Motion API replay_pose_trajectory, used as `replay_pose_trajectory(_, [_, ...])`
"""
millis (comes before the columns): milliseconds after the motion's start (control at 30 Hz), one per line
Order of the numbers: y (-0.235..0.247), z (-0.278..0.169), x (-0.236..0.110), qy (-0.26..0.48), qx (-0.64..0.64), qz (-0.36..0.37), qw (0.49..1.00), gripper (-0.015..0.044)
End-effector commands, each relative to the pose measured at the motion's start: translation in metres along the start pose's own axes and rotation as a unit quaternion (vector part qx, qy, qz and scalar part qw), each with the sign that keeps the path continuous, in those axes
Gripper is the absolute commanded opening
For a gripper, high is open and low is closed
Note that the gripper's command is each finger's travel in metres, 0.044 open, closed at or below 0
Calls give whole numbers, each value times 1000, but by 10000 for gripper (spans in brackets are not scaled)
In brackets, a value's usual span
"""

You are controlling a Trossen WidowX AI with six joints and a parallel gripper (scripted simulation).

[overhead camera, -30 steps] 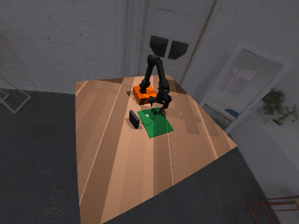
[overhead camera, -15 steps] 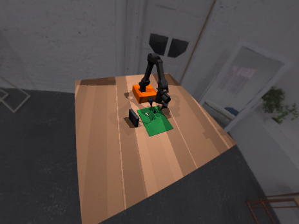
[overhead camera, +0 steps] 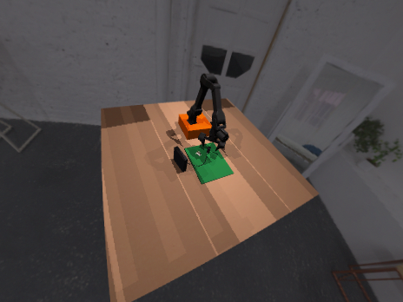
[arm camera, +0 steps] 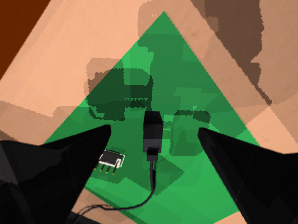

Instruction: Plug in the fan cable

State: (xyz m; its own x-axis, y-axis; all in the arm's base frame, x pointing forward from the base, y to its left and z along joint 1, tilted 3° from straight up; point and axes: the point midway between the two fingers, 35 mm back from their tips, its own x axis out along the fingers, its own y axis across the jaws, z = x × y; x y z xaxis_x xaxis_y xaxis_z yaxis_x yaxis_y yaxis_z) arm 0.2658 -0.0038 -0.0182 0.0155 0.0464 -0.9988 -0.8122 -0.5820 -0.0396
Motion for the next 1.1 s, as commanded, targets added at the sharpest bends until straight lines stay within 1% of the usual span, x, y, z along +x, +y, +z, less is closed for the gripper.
replay_pose_trajectory(0, [1, 2, 9, -4, 2, 1, 1000, 440])
replay_pose_trajectory(200, [2, 3, 18, -4, 2, 1, 1000, 440])
replay_pose_trajectory(400, [2, 3, 19, -4, 2, 1, 1000, 440])
replay_pose_trajectory(933, [2, 1, 17, -1, 0, 2, 1000, 20])
replay_pose_trajectory(967, [2, 1, 17, -1, 0, 2, 1000, 0])
replay_pose_trajectory(1067, [2, 1, 17, -1, 0, 2, 1000, 0])
